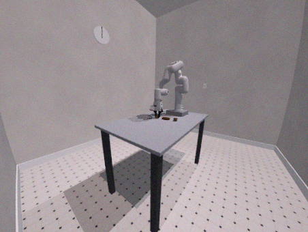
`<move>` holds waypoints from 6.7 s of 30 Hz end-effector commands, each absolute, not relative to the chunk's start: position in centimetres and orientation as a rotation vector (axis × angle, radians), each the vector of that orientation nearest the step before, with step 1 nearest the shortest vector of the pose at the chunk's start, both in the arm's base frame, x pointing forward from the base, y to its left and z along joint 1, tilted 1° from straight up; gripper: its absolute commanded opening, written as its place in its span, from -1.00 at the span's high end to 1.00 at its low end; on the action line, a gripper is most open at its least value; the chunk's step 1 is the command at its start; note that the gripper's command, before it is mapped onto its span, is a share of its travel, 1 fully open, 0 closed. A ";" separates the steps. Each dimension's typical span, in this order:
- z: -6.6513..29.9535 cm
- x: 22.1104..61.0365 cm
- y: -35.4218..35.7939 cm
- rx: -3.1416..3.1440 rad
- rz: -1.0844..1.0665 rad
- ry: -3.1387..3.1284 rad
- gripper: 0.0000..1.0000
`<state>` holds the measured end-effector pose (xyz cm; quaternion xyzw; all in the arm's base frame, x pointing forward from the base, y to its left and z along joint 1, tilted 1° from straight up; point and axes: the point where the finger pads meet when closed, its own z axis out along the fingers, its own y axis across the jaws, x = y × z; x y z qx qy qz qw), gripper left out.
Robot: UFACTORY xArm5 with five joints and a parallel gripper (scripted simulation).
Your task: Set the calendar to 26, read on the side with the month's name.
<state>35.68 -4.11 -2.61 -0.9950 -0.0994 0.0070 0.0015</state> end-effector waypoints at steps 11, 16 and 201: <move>-2.5 35.8 -4.1 -3.124 0.018 -0.312 0.47; -2.5 35.8 -4.1 -3.124 0.018 -0.312 0.47; -0.4 33.3 7.9 -3.128 0.019 -0.313 0.47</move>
